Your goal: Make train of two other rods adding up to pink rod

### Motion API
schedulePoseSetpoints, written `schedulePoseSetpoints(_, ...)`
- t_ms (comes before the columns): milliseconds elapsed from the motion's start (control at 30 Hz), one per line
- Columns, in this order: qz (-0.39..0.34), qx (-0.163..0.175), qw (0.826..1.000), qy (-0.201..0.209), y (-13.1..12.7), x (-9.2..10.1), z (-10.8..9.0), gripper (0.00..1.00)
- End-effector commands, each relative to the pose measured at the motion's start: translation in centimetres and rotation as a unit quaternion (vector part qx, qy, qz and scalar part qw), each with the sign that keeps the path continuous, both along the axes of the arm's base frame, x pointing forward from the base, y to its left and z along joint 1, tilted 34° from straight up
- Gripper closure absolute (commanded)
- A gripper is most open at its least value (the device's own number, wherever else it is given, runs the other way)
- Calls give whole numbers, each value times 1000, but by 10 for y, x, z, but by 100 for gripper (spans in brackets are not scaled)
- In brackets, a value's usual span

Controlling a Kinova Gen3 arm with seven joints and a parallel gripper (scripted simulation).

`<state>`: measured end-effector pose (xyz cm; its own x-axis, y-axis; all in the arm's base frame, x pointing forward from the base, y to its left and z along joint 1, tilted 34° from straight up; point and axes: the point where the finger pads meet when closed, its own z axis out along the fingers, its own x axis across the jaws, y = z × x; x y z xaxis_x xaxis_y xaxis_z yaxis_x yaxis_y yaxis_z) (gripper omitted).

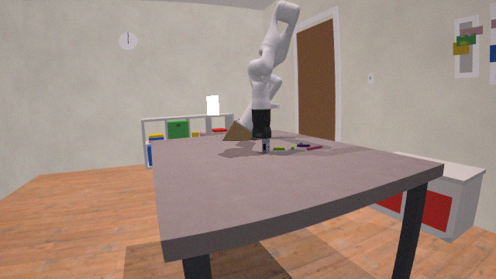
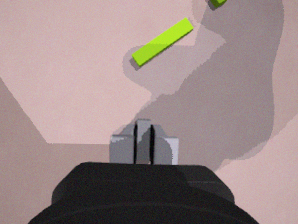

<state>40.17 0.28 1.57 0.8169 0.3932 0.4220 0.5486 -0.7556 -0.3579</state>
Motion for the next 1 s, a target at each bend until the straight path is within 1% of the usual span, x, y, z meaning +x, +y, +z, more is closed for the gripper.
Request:
schedulePoseSetpoints(0,-1,0,1000,-1,-1,0,0,76)
schedulePoseSetpoints(200,-1,0,1000,-1,-1,0,0,76)
schedulePoseSetpoints(233,-1,0,1000,-1,-1,0,0,70)
schedulePoseSetpoints(367,-1,0,1000,-1,-1,0,0,70)
schedulePoseSetpoints(400,-1,0,1000,-1,-1,0,0,64)
schedulePoseSetpoints(467,-1,0,1000,-1,-1,0,0,64)
schedulePoseSetpoints(500,-1,0,1000,-1,-1,0,0,58)
schedulePoseSetpoints(567,-1,0,1000,-1,-1,0,0,58)
schedulePoseSetpoints(600,-1,0,1000,-1,-1,0,0,52)
schedulePoseSetpoints(667,-1,0,1000,-1,-1,0,0,52)
schedulePoseSetpoints(700,-1,0,1000,-1,-1,0,0,46)
schedulePoseSetpoints(967,-1,0,1000,-1,-1,0,0,46)
